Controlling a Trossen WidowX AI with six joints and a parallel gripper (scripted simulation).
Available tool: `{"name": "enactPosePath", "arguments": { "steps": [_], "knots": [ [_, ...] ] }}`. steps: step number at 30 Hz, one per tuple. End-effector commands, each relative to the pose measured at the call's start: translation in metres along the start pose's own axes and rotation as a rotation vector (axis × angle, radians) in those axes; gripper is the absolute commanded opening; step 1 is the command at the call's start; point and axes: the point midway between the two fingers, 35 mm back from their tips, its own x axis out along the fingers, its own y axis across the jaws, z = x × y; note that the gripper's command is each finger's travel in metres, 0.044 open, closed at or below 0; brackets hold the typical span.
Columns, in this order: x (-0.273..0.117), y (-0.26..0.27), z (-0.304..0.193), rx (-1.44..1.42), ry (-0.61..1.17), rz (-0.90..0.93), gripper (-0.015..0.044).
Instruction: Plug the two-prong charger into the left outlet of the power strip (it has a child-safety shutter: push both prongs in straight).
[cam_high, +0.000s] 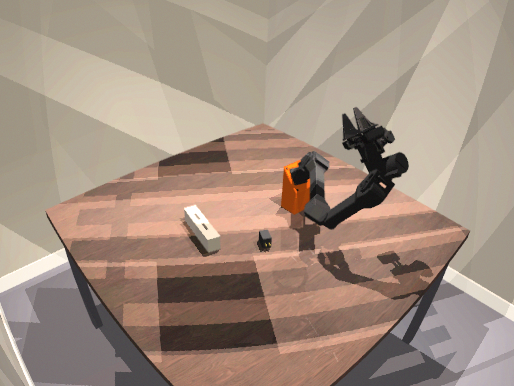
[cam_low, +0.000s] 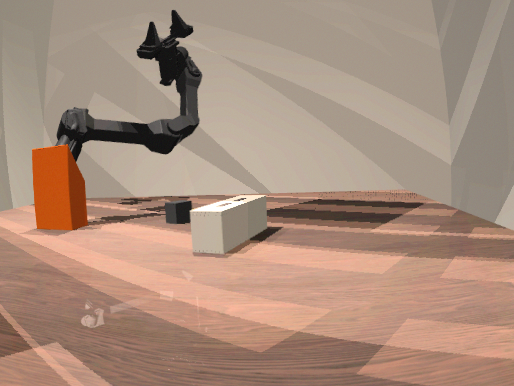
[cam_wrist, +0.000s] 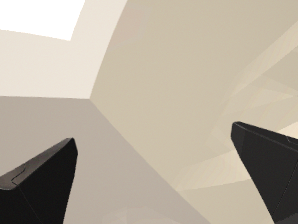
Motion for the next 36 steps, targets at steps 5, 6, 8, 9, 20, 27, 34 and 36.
{"name": "enactPosePath", "arguments": {
  "steps": [5, 6, 8, 9, 20, 27, 34, 36],
  "knots": [
    [0.009, -0.009, 0.020, -0.032, 0.084, -0.006, 0.0440],
    [0.009, -0.010, 0.021, -0.038, 0.095, -0.005, 0.0440],
    [0.011, -0.011, 0.024, -0.050, 0.117, -0.004, 0.0440],
    [0.012, -0.012, 0.026, -0.056, 0.129, -0.003, 0.0440],
    [0.026, -0.024, 0.039, -0.106, 0.238, 0.005, 0.0440],
    [0.038, -0.033, 0.046, -0.181, 0.290, 0.016, 0.0440],
    [0.053, -0.042, 0.047, -0.233, 0.381, 0.030, 0.0440],
    [0.057, -0.045, 0.046, -0.249, 0.408, 0.035, 0.0440]
  ]
}}
